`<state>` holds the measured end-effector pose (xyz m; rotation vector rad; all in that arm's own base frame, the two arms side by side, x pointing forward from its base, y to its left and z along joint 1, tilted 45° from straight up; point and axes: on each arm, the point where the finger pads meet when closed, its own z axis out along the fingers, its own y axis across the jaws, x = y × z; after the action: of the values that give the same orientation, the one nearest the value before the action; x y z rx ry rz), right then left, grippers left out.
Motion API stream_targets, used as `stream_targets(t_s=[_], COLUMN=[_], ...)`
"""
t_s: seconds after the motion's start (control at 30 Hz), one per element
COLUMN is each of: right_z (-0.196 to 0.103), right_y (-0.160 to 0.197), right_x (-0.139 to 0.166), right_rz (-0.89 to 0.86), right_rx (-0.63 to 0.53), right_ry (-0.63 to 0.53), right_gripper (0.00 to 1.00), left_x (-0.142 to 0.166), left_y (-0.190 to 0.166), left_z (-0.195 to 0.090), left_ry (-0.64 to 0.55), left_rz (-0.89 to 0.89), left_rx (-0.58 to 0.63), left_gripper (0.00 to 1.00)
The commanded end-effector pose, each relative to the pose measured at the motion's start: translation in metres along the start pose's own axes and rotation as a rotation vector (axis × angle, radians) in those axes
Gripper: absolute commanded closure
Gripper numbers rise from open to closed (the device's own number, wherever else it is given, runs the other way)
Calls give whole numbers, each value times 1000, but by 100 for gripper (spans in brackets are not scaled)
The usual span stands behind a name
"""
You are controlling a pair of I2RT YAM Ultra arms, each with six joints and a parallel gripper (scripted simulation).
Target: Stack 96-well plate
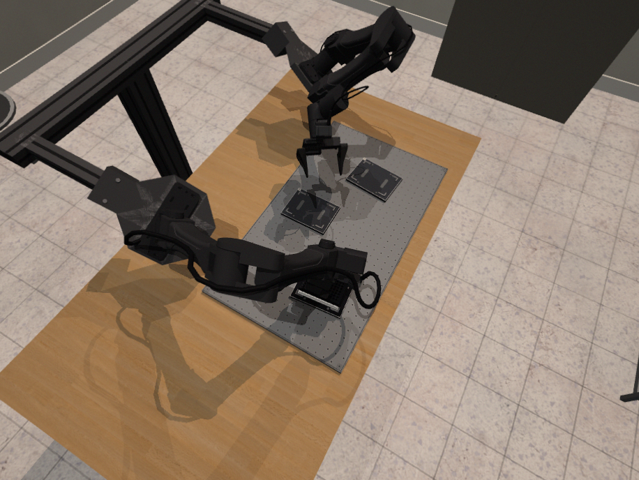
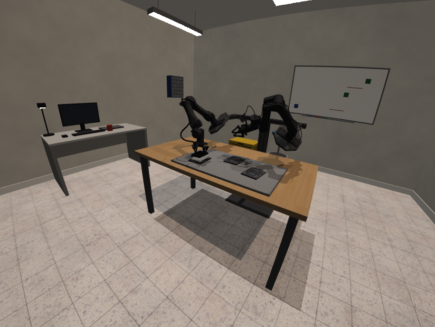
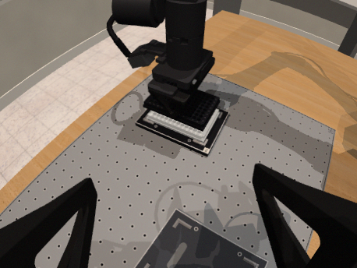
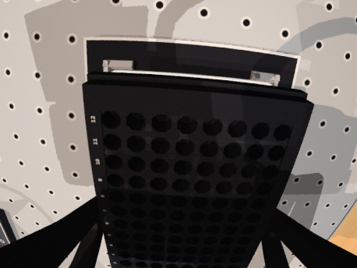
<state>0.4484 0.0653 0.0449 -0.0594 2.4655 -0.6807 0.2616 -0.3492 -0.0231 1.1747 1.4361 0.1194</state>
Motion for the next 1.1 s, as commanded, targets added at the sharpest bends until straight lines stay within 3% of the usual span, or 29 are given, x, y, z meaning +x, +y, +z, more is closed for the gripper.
stream_targets(t_s=[0.0,0.47,1.07], right_z=[-12,-9,23], right_y=[4,4,9], right_x=[-4,-5,-3], right_rz=[5,0,-16], right_rx=[-8,-10,-20], right_ry=[-29,-22,-15], right_gripper=[20,20,20], left_x=[4,4,4], left_y=[-8,-8,-8], left_z=[-4,-4,-4], left_ry=[-7,-7,-7], left_rz=[18,18,18], left_rx=[29,29,29], left_gripper=[0,0,0])
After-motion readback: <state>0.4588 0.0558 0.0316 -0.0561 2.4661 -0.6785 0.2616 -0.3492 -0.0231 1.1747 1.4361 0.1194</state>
